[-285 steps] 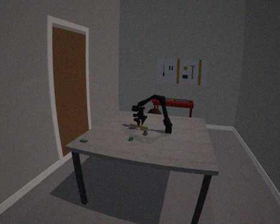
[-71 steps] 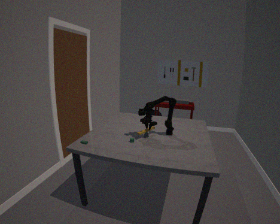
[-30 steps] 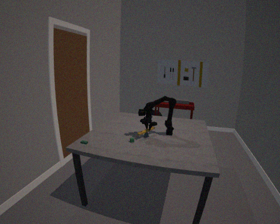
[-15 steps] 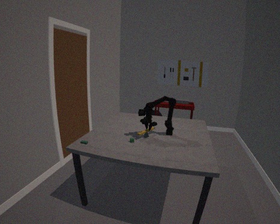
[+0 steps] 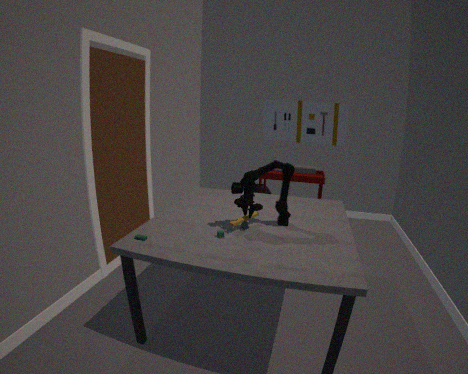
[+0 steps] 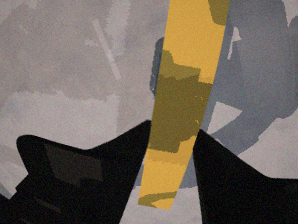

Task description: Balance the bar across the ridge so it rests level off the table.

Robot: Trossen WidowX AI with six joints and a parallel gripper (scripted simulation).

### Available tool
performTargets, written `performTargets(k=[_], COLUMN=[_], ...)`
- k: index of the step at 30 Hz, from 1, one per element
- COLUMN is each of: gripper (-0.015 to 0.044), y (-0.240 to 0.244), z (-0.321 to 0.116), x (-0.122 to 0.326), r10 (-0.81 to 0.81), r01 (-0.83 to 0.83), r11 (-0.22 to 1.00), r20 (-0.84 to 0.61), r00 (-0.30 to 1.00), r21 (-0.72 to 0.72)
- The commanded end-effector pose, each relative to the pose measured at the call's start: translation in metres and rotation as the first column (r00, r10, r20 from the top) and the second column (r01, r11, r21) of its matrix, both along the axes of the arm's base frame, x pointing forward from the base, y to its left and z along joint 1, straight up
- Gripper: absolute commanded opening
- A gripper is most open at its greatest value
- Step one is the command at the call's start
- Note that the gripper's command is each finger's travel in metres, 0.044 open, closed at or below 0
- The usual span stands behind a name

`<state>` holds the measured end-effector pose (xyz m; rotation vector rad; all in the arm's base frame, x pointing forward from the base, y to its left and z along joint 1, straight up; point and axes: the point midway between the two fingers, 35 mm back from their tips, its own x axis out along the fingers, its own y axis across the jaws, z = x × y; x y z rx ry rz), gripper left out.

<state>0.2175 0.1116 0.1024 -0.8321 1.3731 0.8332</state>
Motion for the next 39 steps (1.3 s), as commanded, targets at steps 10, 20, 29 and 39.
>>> performTargets(k=[10,20,29,39], gripper=[0.0000,0.0000,0.0000,0.0000], y=[-0.0008,-0.0009,-0.0010,-0.0012], z=[-0.0025,-0.0034,-0.0042,-0.0050], x=[-0.0008,-0.0009,-0.0010,-0.0012], r10=[0.003,0.003,0.003,0.003], r01=[-0.003,-0.003,-0.003,-0.003], r11=[1.000,1.000,1.000,1.000], r20=[-0.002,-0.002,-0.002,-0.002], r00=[1.000,1.000,1.000,1.000], r21=[-0.004,-0.004,-0.004,-0.004])
